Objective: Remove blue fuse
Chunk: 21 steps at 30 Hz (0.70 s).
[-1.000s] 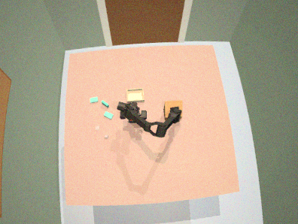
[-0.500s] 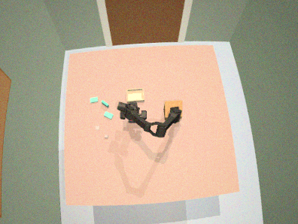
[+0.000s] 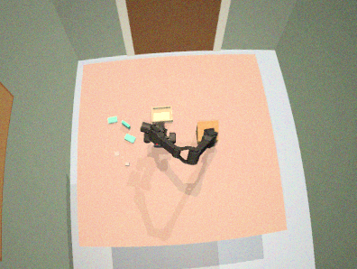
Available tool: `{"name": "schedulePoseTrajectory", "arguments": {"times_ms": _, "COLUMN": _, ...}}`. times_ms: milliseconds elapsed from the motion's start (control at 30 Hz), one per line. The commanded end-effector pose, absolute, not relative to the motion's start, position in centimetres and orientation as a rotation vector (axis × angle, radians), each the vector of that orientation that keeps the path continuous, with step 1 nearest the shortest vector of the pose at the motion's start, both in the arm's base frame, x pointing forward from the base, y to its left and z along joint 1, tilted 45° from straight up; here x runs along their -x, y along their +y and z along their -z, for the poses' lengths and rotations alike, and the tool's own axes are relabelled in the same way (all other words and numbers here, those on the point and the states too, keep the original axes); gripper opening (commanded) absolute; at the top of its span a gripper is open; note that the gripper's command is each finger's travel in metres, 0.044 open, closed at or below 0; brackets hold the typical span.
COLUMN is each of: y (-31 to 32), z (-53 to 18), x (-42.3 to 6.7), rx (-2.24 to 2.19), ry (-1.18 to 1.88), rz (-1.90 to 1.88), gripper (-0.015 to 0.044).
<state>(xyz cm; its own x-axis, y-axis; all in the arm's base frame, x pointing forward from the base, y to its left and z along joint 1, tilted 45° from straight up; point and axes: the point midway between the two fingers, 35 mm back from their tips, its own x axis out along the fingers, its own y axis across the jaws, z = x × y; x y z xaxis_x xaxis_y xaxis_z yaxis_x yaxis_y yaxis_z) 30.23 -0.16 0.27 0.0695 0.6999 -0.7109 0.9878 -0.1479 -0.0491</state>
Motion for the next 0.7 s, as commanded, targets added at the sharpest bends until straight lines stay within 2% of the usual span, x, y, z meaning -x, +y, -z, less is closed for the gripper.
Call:
{"name": "schedulePoseTrajectory", "arguments": {"times_ms": 0, "y": -0.41, "z": -0.45, "x": -30.23, "rx": -1.899, "ry": 1.669, "rz": 0.842, "gripper": 0.0}}
{"name": "schedulePoseTrajectory", "arguments": {"times_ms": 667, "y": -1.11, "z": -1.13, "x": -30.19, "rx": -1.901, "ry": 1.668, "rz": 0.843, "gripper": 0.0}}
